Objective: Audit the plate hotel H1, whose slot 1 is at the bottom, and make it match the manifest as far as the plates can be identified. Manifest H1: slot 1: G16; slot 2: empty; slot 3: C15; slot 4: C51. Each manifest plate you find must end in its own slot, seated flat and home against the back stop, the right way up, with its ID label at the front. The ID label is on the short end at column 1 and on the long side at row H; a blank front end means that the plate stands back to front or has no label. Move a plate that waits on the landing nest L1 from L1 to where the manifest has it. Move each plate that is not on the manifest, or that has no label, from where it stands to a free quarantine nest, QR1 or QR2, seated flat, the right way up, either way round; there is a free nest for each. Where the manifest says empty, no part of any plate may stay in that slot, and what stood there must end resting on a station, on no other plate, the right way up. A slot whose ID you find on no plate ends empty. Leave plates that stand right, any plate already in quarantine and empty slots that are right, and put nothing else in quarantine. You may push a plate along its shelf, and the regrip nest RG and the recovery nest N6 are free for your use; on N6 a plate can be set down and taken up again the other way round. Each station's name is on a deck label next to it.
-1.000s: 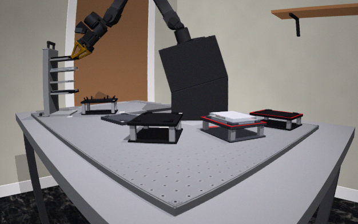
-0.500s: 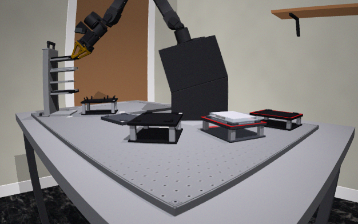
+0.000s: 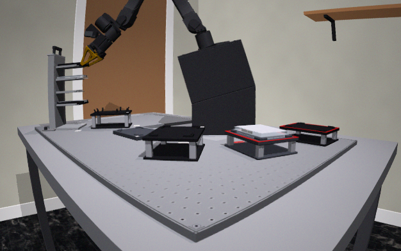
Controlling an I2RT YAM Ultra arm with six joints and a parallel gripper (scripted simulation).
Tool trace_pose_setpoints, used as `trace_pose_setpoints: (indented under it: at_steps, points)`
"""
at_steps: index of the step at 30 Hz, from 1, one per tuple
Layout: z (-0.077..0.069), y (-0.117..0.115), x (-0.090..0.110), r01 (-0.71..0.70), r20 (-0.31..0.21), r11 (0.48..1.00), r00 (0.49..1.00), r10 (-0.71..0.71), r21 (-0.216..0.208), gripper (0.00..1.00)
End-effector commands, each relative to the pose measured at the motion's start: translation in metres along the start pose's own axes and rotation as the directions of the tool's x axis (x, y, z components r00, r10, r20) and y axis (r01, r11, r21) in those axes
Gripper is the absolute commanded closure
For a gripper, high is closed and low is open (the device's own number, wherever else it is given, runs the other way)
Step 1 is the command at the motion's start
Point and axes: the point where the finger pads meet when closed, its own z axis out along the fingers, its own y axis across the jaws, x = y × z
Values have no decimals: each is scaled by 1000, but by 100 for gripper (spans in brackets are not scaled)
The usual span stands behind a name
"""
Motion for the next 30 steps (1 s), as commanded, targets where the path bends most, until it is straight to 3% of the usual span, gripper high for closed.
trace_pose_setpoints:
  at_steps: [1, 30]
  points:
    - [-4, 0, -4, 2, 13, 1000, 1000, -2, 1, 14]
    - [-29, 0, 20, 2, 12, 1000, 1000, -2, 1, 14]
